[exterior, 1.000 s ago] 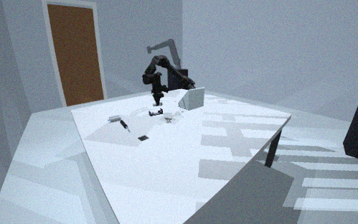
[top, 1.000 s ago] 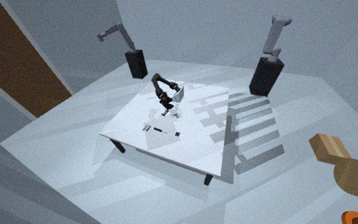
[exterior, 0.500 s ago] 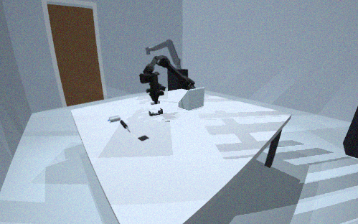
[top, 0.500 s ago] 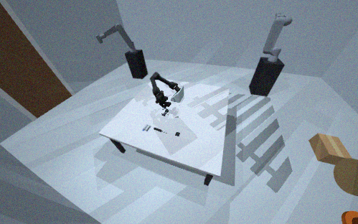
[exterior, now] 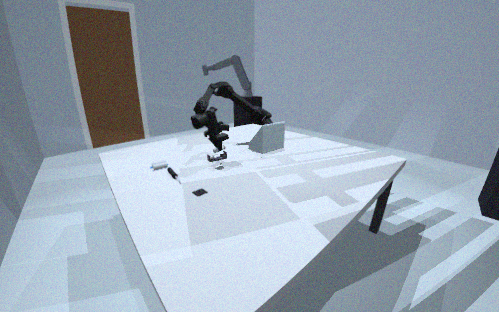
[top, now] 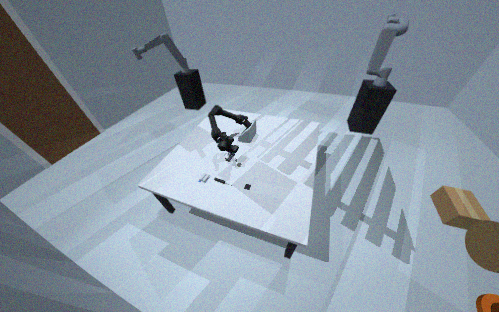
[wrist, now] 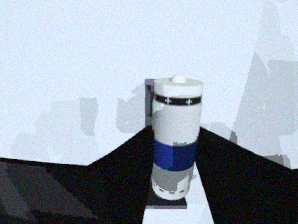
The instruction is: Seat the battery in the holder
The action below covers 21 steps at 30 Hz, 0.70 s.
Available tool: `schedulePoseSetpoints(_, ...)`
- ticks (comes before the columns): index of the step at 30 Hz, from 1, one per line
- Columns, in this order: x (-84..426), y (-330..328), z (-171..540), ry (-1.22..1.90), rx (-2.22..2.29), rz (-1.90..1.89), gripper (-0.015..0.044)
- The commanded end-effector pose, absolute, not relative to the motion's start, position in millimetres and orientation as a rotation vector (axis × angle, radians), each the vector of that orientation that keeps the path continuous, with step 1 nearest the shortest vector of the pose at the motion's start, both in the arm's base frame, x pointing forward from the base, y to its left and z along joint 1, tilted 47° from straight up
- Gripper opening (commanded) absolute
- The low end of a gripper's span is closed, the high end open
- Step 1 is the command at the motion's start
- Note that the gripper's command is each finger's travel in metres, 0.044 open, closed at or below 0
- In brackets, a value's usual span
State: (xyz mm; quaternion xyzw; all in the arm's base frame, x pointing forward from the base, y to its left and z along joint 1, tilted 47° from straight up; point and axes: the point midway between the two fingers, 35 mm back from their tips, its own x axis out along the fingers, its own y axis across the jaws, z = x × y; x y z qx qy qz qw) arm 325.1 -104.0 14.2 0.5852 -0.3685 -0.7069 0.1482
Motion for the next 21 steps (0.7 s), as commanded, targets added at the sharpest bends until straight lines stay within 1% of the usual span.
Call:
schedulePoseSetpoints(1,324.4,-109.0,10.1,-1.089,1.653,-2.082,0.0082)
schedulePoseSetpoints(21,328.7,-114.0,6.5,-1.119,1.575,-2.174,0.0082)
